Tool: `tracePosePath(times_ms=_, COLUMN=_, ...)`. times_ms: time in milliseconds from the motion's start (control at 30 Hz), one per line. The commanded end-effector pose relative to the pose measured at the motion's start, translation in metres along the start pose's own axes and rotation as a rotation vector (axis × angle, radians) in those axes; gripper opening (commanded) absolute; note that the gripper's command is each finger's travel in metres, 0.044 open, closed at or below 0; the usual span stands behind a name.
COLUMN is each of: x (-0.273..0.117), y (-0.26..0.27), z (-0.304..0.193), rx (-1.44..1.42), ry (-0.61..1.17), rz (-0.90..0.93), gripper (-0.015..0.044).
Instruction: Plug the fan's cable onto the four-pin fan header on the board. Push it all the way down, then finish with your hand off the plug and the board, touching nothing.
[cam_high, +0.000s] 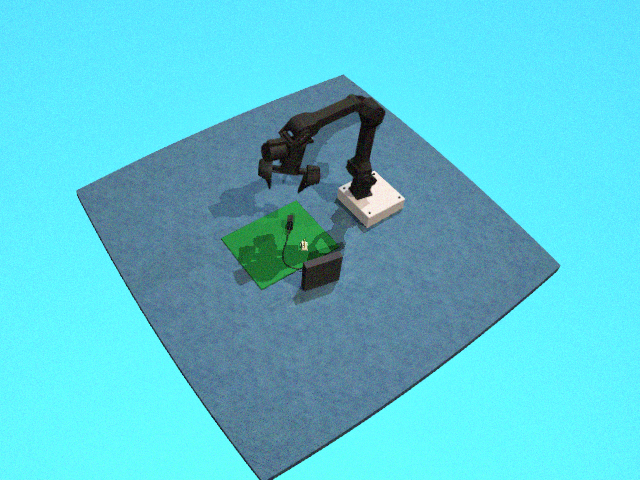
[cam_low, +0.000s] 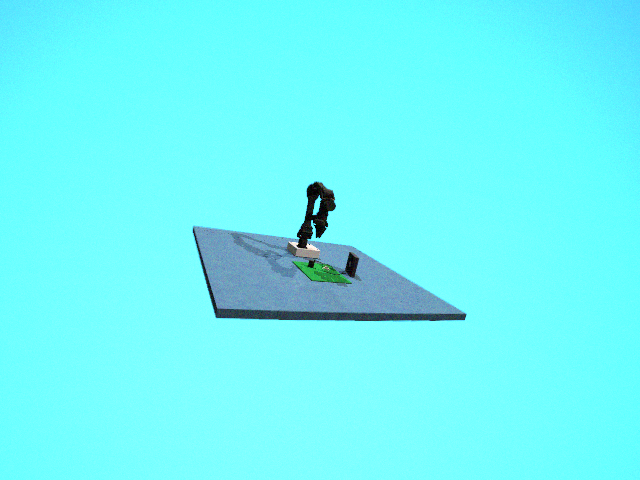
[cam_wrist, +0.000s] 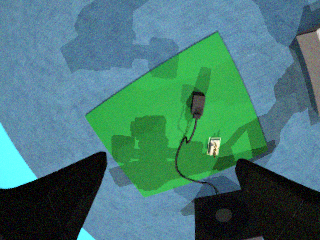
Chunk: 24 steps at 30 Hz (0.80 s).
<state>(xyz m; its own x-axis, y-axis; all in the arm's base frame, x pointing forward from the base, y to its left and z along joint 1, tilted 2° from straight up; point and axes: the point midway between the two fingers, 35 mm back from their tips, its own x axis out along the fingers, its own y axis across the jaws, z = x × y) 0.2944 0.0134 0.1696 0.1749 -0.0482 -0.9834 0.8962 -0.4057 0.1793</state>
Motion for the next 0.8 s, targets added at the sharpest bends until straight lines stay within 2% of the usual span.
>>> tracePosePath(times_ms=0, x=0.017, y=-0.023, z=0.014, rx=0.008, ry=-0.041, rz=-0.168, gripper=0.044)
tracePosePath(times_ms=200, x=0.024, y=-0.023, z=0.013, rx=0.008, ry=-0.041, rz=-0.168, gripper=0.044)
tracePosePath(times_ms=500, x=0.114, y=-0.039, z=0.017, rx=0.008, ry=-0.042, rz=-0.168, gripper=0.044)
tracePosePath(times_ms=767, x=0.118, y=-0.04, z=0.018, rx=0.008, ry=-0.042, rz=-0.168, gripper=0.044)
